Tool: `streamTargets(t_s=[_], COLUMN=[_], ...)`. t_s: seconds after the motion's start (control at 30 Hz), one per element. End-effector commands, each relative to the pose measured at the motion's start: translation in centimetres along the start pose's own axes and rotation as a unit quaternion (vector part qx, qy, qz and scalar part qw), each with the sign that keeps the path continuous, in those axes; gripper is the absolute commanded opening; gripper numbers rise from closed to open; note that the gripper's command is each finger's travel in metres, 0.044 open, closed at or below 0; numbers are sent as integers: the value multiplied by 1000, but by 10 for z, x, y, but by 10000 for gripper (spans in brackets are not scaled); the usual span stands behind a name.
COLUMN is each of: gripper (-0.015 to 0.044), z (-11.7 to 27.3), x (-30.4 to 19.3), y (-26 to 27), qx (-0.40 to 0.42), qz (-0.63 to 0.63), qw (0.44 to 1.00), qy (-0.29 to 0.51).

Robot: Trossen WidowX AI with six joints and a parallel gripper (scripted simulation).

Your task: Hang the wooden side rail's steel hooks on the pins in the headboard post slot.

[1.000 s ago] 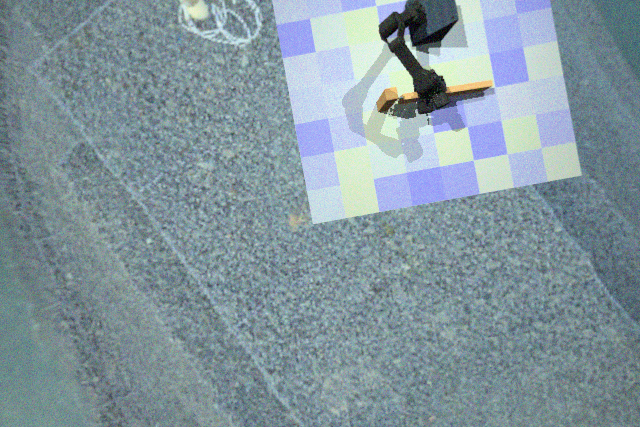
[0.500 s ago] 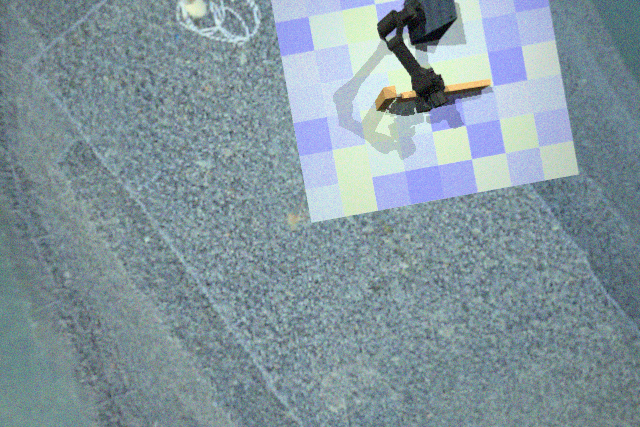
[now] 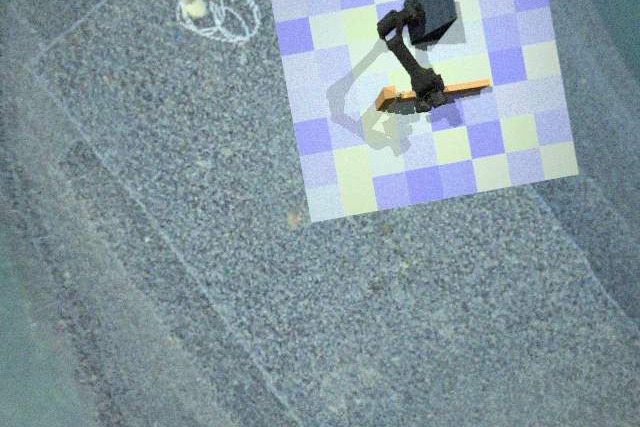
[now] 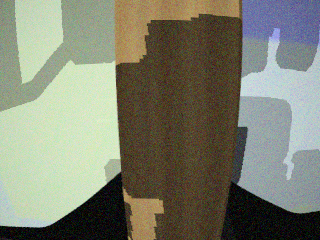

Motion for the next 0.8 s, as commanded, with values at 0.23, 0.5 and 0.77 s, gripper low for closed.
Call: streamTargets(t_s=[0.23, 0.5, 0.77], gripper=[0, 0, 0], z=[2, 2, 2], x=[-2, -3, -4], y=[-1, -1, 0], qx=[-3, -3, -3], qz=[1, 1, 1], qw=[1000, 1000, 1000], qy=[0, 0, 0])
Point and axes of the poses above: the point midway between the two fingers, 35 mm back from their tips, its own z axis back along the fingers, its own y axis across the jaws, x = y × z, the point moved 4 cm from there along z, back along the fingers, and after that the axes turned 2 degrees about z, right-handed, at the moved point
